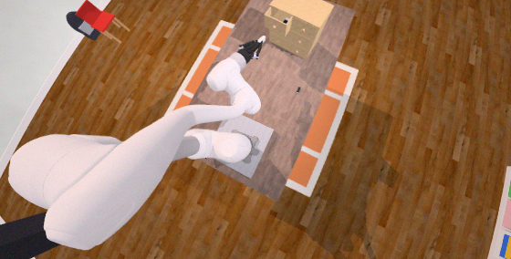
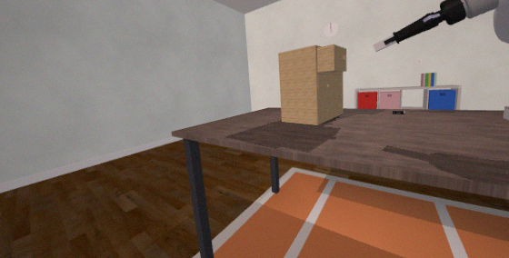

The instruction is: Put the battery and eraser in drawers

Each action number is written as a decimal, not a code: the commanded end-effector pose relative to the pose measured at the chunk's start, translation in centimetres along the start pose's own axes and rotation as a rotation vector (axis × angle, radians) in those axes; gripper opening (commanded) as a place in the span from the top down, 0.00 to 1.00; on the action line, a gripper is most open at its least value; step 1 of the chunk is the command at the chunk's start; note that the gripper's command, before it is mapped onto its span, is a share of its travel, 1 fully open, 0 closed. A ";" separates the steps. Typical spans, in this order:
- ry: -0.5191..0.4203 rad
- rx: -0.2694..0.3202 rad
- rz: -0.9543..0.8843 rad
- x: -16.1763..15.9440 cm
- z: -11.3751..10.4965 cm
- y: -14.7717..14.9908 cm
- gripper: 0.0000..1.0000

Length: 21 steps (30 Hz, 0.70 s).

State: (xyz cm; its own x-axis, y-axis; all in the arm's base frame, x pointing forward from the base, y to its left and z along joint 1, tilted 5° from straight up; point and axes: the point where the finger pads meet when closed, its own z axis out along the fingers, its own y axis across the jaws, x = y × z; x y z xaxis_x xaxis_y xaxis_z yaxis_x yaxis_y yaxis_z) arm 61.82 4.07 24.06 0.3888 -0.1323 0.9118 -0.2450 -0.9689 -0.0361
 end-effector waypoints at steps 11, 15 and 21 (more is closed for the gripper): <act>0.000 0.000 0.000 0.1 2.2 0.0 1.00; 0.000 0.000 0.000 0.2 3.6 0.0 1.00; 0.000 0.000 0.000 0.3 5.5 0.0 1.00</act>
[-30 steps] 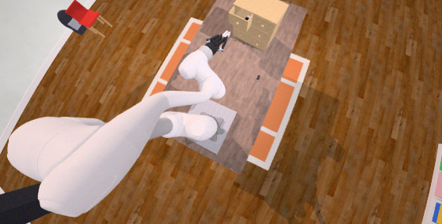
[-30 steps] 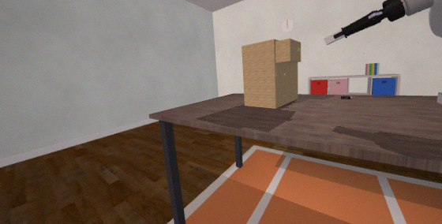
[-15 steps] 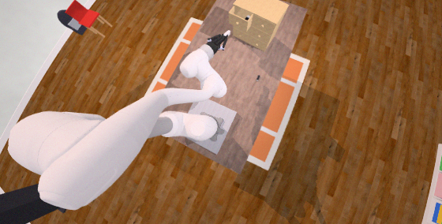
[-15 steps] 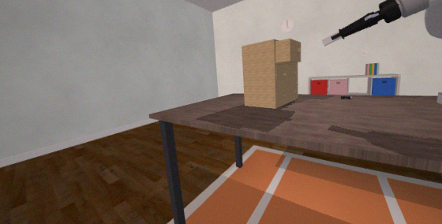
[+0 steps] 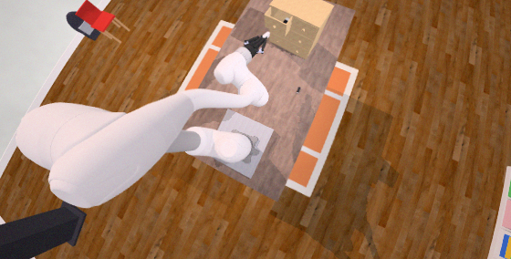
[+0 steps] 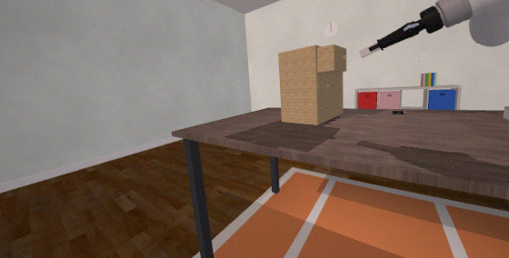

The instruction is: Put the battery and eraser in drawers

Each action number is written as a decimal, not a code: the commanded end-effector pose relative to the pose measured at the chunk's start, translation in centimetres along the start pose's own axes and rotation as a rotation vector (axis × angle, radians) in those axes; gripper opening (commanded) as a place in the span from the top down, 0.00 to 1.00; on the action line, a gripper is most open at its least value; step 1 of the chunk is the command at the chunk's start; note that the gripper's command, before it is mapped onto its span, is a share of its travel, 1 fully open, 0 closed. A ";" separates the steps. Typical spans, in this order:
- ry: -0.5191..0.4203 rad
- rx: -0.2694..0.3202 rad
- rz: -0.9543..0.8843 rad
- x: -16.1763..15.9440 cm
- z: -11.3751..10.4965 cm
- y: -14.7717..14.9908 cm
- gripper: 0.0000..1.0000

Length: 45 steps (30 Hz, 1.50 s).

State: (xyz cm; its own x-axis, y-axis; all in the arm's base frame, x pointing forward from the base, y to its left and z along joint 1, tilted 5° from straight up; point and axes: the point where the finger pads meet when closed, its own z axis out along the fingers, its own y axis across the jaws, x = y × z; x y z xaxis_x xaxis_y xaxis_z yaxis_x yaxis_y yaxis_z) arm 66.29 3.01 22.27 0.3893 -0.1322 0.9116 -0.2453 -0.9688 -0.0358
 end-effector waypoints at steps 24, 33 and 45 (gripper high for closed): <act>0.000 0.001 0.000 0.1 1.7 0.0 1.00; 0.000 0.001 0.000 0.1 1.7 0.0 1.00; 0.000 0.001 0.000 0.1 1.8 0.0 1.00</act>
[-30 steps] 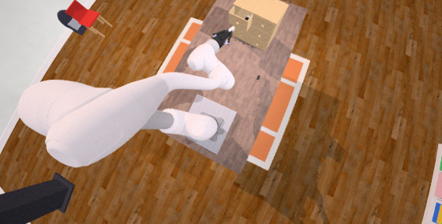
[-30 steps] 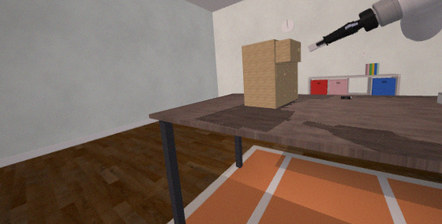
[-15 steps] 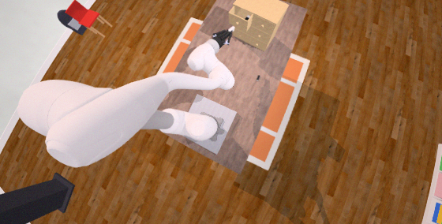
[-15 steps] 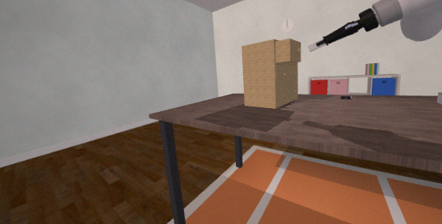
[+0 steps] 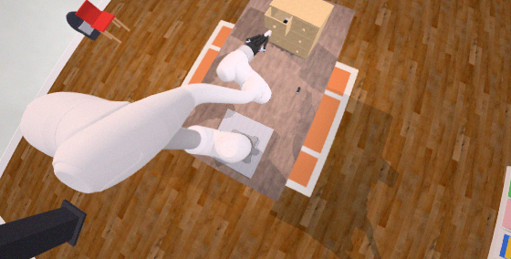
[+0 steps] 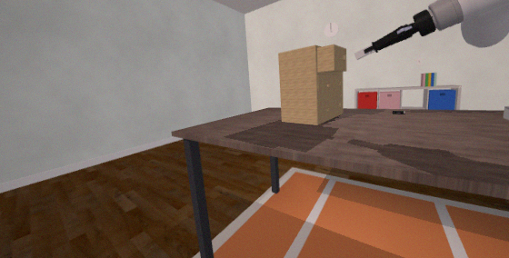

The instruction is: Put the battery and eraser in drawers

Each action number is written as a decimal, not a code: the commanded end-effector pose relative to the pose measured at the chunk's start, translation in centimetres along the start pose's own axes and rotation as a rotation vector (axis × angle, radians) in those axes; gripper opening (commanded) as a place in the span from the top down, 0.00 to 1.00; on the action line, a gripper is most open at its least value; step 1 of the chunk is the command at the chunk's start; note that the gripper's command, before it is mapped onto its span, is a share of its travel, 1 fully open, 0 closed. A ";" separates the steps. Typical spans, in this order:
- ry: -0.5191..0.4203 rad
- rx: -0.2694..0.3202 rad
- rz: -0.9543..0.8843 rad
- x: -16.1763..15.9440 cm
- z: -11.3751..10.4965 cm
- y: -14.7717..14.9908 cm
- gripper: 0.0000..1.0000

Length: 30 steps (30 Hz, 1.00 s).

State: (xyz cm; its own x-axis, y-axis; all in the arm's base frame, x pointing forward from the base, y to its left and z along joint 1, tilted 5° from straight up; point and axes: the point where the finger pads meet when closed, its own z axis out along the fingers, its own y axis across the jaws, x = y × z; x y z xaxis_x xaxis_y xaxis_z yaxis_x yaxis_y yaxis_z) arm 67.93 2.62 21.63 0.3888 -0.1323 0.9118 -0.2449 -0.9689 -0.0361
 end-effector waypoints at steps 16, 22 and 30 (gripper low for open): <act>0.000 0.000 0.000 0.3 0.7 0.0 1.00; 0.000 0.000 0.000 0.5 1.3 0.0 1.00; 0.000 0.000 0.000 0.8 2.1 0.0 1.00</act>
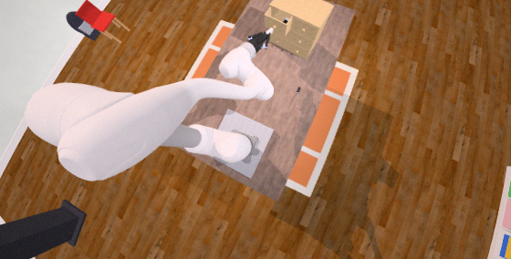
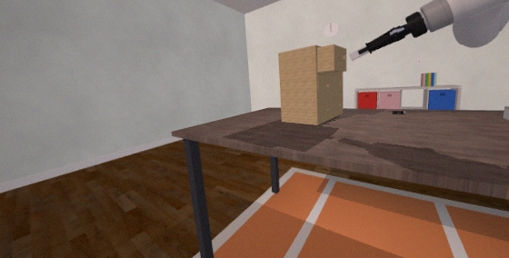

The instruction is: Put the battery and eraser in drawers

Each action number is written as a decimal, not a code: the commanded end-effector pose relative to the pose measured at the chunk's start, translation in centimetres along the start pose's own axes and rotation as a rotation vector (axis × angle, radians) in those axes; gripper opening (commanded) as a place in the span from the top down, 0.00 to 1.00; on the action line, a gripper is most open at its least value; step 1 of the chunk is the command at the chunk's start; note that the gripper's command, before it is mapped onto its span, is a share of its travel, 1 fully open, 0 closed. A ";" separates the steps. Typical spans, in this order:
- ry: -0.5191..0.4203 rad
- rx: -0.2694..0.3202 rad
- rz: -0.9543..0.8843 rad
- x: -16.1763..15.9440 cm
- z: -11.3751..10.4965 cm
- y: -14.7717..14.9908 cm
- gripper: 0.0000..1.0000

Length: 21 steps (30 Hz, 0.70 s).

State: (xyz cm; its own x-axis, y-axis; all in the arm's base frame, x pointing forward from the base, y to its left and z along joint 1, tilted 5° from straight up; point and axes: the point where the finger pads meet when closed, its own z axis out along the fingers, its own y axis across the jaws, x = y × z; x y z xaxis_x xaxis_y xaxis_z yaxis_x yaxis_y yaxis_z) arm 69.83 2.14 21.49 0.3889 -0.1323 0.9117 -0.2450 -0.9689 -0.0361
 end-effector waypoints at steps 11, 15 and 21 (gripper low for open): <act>0.000 0.000 0.000 0.7 1.9 0.0 1.00; 0.000 0.000 0.000 0.8 2.3 0.0 1.00; 0.000 0.000 0.000 1.2 3.3 0.0 1.00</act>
State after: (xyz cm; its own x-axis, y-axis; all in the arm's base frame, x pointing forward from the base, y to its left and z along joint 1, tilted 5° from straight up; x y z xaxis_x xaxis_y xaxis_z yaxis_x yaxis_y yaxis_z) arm 72.94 1.36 21.26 0.3889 -0.1323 0.9118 -0.2450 -0.9689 -0.0361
